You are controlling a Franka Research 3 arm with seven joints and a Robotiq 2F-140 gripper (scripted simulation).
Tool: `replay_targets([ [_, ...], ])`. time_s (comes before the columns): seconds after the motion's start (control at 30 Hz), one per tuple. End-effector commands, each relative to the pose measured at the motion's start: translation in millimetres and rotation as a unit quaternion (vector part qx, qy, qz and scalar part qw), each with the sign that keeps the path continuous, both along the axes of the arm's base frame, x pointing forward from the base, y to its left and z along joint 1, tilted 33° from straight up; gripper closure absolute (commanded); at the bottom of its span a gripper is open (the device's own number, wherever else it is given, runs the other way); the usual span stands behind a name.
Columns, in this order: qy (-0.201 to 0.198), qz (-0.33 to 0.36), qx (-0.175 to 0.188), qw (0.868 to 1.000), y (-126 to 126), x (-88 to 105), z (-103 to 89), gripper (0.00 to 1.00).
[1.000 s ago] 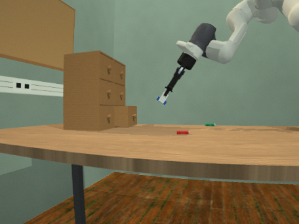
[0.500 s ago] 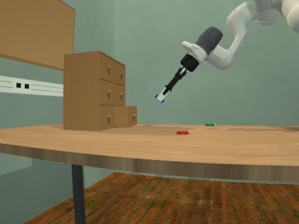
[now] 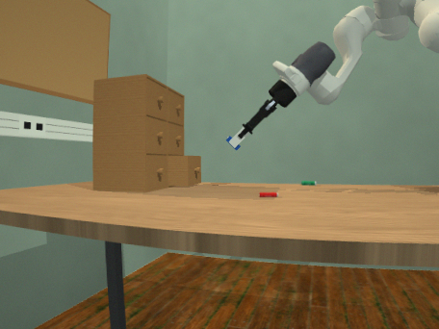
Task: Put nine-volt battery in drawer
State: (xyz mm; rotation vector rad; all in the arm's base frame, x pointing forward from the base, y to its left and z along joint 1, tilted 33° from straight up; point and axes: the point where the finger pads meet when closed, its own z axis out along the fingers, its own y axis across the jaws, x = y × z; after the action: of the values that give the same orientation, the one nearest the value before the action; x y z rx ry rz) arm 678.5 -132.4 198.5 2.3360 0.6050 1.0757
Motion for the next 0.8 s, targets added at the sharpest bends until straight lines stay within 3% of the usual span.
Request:
replay_targets([
  [0.0,-0.062,-0.026,0.046,0.997,-6,0.6,0.3,0.78],
  [0.4,-0.062,-0.026,0.046,0.997,-5,7.0,0.7,0.78],
  [0.77,-0.062,-0.026,0.046,0.997,-2,30.2,2.2,0.78],
])
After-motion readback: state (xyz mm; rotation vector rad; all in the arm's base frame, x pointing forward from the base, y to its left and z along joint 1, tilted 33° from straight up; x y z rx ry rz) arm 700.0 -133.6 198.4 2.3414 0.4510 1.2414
